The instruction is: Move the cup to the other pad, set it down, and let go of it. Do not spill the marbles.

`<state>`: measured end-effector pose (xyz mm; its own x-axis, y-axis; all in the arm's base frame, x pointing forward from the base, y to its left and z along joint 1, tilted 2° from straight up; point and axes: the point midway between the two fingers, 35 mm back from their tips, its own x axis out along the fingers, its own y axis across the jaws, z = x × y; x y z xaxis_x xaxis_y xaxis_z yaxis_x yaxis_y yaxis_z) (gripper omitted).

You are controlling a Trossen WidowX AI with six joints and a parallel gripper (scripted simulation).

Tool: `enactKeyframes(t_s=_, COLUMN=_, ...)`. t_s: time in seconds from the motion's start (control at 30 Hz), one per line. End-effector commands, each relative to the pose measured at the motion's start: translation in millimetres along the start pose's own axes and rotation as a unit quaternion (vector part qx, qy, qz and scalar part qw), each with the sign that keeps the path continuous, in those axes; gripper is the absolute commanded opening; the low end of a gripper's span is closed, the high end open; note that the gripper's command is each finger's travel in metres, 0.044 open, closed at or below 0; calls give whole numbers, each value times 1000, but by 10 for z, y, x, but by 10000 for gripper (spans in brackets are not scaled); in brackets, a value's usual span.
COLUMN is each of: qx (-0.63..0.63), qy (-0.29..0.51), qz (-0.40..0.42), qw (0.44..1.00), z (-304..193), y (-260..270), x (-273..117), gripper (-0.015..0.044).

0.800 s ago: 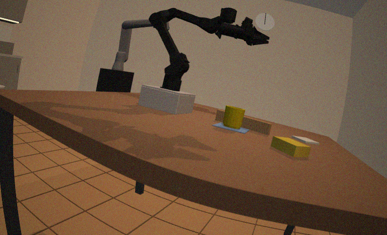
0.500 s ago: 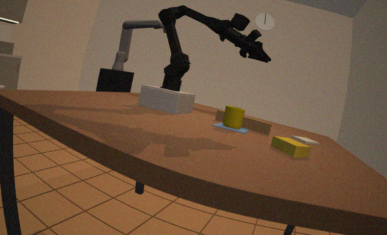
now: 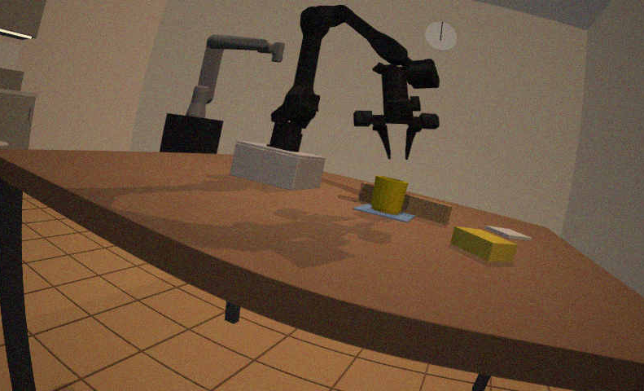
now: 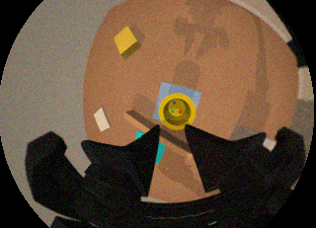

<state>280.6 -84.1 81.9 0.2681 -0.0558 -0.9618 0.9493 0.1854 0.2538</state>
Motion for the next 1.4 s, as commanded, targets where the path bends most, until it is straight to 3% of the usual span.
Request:
enactKeyframes(t_s=0.0, qx=129, qy=33, qz=-108, qw=985, z=68, y=-313, x=111, gripper=167)
enactKeyframes(t_s=0.47, qx=129, qy=33, qz=-108, qw=985, z=66, y=-315, x=138, gripper=167)
enactKeyframes(t_s=1.37, qx=129, qy=33, qz=-108, qw=985, z=28, y=-393, x=567, gripper=167)
